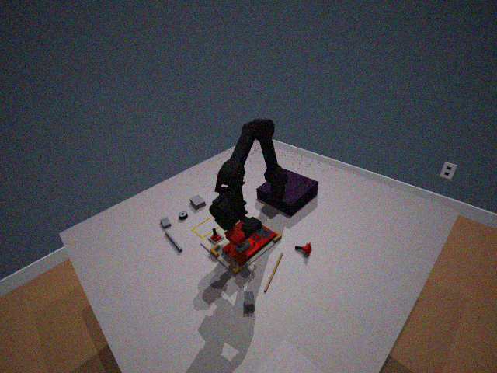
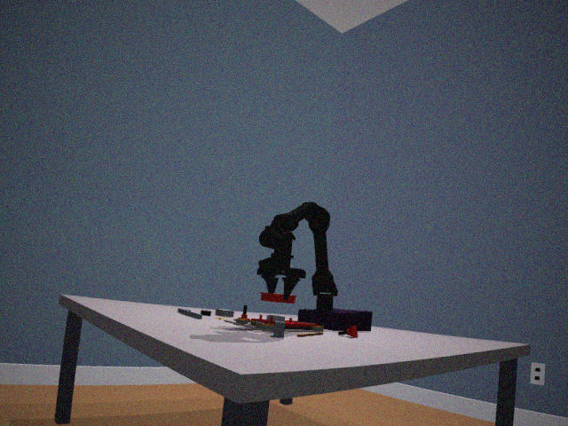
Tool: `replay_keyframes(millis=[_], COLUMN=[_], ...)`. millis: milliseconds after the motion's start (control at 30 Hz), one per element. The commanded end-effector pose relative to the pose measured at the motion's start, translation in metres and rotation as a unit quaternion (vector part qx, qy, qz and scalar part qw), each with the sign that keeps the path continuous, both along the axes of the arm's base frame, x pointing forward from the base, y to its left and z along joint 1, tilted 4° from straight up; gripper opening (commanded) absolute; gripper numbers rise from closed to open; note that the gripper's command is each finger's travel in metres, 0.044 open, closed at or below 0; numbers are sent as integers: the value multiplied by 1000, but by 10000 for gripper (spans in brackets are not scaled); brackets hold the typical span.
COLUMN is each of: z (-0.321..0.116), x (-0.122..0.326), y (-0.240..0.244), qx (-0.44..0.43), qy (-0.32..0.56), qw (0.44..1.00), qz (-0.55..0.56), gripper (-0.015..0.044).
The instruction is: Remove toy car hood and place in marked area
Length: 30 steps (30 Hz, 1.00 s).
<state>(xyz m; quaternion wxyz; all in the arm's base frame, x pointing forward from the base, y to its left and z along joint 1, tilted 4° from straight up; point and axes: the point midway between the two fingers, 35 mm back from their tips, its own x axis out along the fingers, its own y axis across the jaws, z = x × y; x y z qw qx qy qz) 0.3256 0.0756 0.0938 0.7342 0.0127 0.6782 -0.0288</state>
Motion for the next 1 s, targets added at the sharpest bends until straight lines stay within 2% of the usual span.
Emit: replay_keyframes(millis=[0, 967], z=[10, 8], x=[0, 5], y=[0, -85], qx=[1, -2], qy=[-5, -10], qw=[1000, 1000], qz=[-2, -1], gripper=[0, 0])
